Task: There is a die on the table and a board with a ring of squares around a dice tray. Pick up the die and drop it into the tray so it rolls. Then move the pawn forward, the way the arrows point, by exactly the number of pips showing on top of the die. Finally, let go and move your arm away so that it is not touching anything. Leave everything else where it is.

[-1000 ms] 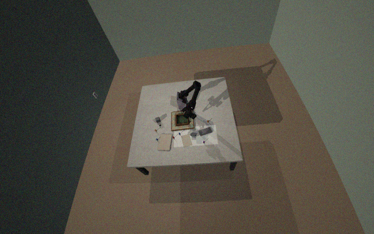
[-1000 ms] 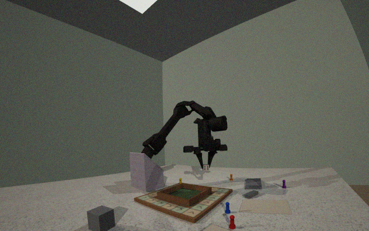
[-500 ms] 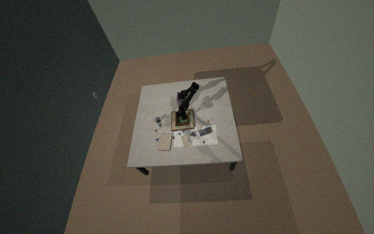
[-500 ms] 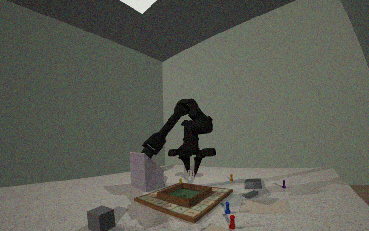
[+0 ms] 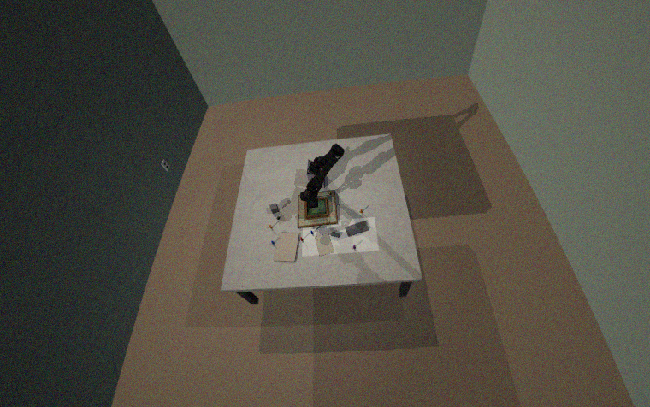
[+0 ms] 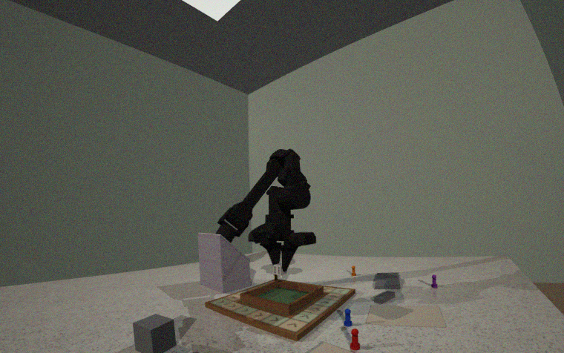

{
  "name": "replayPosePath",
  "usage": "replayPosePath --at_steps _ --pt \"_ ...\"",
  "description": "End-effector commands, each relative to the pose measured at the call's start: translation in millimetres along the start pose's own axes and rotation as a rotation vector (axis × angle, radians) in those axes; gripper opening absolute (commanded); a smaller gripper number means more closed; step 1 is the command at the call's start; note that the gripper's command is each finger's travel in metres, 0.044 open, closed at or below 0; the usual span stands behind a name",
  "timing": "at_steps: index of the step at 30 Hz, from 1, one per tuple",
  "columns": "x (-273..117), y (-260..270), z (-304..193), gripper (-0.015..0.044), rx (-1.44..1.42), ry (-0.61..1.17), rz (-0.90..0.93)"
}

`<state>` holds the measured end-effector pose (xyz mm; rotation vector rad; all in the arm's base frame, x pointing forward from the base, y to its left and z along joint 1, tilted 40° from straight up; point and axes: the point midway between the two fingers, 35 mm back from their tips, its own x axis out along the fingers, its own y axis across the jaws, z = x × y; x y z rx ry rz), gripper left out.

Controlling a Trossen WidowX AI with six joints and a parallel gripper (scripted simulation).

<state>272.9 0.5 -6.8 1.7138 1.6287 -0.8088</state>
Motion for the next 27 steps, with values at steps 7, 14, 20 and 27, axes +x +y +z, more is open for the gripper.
replayPosePath --at_steps 7,14,20,27 --pt "10.6 -7.9 3.1 0.0000 0.016 -0.292 -0.087" --pt "12.7 -9.6 4.5 0.0000 0.018 -0.520 -0.084" --pt "13.8 -10.2 4.4 0.0000 0.015 -0.708 -0.034" --pt "13.1 -9.6 3.0 0.0000 0.011 -0.808 0.016"
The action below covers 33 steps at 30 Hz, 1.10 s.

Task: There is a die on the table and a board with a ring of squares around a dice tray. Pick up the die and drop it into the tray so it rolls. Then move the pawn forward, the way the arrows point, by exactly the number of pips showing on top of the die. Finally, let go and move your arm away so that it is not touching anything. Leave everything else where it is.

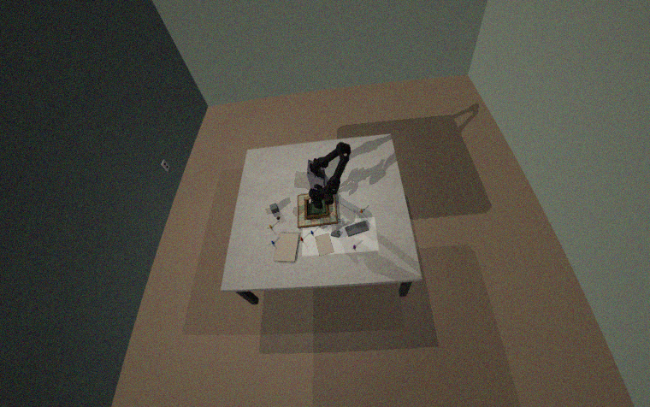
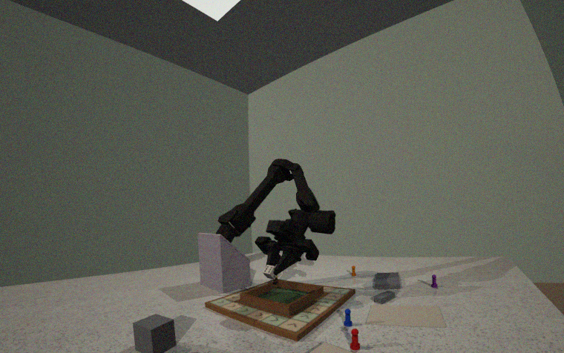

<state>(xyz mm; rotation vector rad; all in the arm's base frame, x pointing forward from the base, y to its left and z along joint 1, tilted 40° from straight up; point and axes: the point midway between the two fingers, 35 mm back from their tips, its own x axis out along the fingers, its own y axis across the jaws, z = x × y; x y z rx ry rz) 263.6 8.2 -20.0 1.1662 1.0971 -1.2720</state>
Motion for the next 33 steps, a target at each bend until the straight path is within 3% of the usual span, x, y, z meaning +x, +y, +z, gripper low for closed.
replayPosePath --at_steps 1,6,28,33 --pt "-3.0 1.2 2.3 0.0000 0.015 -0.042 0.021" --pt "-50.8 11.9 11.4 0.0000 0.015 -0.043 0.022" --pt "-48.5 9.7 10.1 0.0000 0.015 -0.036 0.023" --pt "-48.5 9.7 10.1 0.0131 0.015 -0.036 0.023"
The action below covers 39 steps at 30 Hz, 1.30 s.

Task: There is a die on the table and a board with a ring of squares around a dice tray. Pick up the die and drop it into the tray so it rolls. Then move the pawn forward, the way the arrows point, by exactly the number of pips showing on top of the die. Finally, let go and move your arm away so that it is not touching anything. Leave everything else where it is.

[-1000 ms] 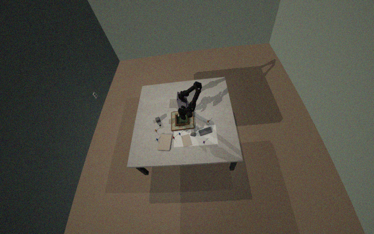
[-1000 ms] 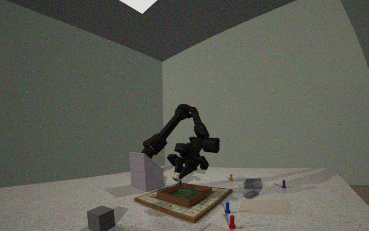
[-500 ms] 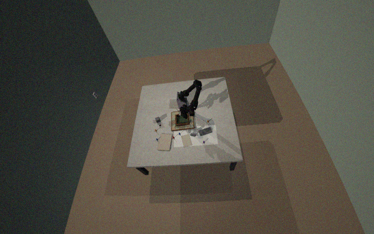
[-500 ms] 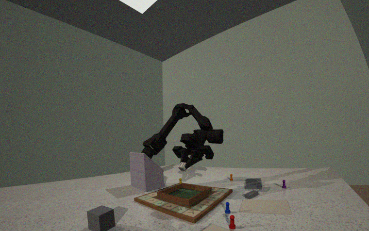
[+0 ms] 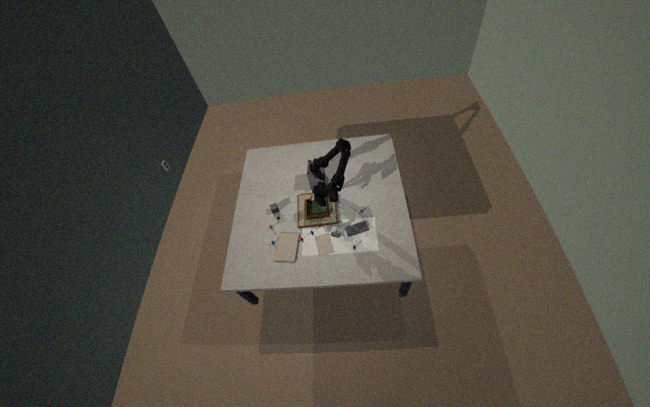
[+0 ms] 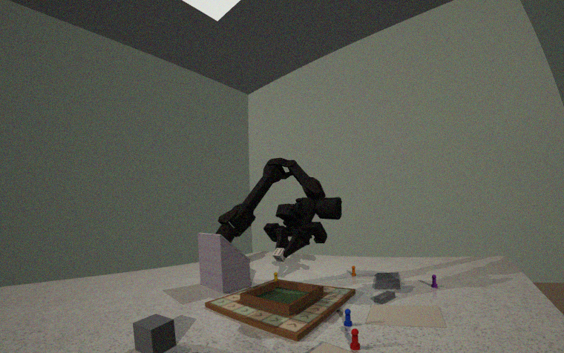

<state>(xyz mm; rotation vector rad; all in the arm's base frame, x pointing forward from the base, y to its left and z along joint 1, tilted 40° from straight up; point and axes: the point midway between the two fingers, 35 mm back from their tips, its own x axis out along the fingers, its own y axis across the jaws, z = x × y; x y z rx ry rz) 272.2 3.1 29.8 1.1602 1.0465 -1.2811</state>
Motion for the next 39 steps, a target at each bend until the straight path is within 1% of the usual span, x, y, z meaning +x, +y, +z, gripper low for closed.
replayPosePath --at_steps 1,4,7,12,14,17,20,22,28,29,30,32,33,39 --pt "0.2 -0.2 0.0 0.0157 0.000 0.000 0.000" --pt "-1.9 0.1 2.4 0.0236 0.000 -0.001 0.000" --pt "-24.4 0.5 27.8 0.0315 -0.001 -0.008 -0.001" --pt "-24.8 -0.1 29.7 0.0440 -0.003 0.006 -0.007" --pt "-12.0 -2.6 25.2 0.0440 -0.020 0.121 -0.051" --pt "10.6 -5.8 15.2 0.0440 -0.036 0.412 -0.096" --pt "22.4 -3.2 9.9 0.0440 -0.019 0.708 -0.052" --pt "24.6 -0.3 10.1 0.0440 -0.002 0.827 -0.008" --pt "24.8 0.1 10.3 0.0440 0.001 0.841 -0.001" --pt "25.2 -2.7 12.7 0.0440 0.003 0.766 -0.038" --pt "25.2 -2.7 12.7 0.0440 0.003 0.766 -0.038" --pt "20.8 -5.4 8.1 0.0387 -0.075 0.767 -0.004" --pt "15.6 -9.1 2.4 0.0361 -0.173 0.768 0.038" --pt "-15.7 -42.3 -36.0 0.0204 -0.881 0.731 0.350"
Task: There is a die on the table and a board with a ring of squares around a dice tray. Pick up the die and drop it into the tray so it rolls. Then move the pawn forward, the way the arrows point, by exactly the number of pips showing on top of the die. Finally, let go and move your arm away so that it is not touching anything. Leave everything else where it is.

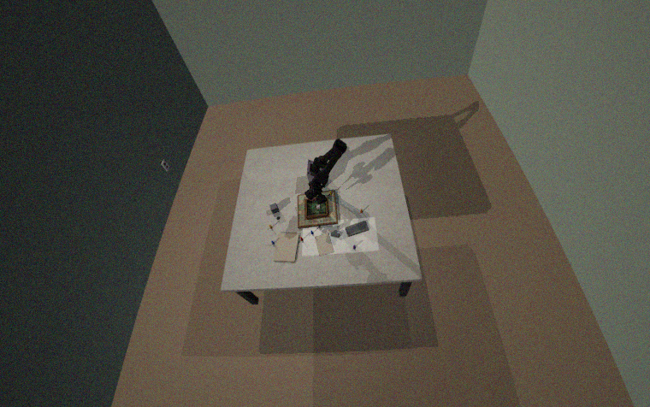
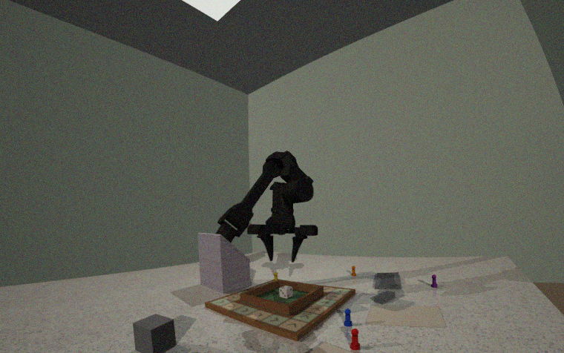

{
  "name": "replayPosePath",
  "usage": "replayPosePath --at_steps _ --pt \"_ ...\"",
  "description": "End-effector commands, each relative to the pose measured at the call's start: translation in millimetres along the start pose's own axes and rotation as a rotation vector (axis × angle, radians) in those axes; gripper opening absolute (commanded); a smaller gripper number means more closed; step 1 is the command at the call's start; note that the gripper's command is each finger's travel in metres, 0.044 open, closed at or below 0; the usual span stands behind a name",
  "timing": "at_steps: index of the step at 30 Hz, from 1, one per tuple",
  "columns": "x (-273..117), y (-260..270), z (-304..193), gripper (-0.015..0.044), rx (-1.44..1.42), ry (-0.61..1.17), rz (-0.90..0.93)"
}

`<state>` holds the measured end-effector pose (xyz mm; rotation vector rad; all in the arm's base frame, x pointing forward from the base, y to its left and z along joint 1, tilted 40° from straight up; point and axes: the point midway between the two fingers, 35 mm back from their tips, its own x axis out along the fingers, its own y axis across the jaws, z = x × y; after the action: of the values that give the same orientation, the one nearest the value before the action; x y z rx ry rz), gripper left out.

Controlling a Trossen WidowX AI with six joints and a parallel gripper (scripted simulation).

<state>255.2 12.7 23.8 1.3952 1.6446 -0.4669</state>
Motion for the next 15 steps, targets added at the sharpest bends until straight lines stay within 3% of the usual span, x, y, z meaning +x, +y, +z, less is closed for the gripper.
replayPosePath --at_steps 1,6,15 --pt "6.1 -12.5 -48.8 0.0200 -0.641 0.009 0.024" --pt "14.1 -32.8 -88.4 0.0200 -1.261 0.010 0.055" --pt "23.8 -57.2 -117.2 0.0200 -1.832 0.004 0.097"
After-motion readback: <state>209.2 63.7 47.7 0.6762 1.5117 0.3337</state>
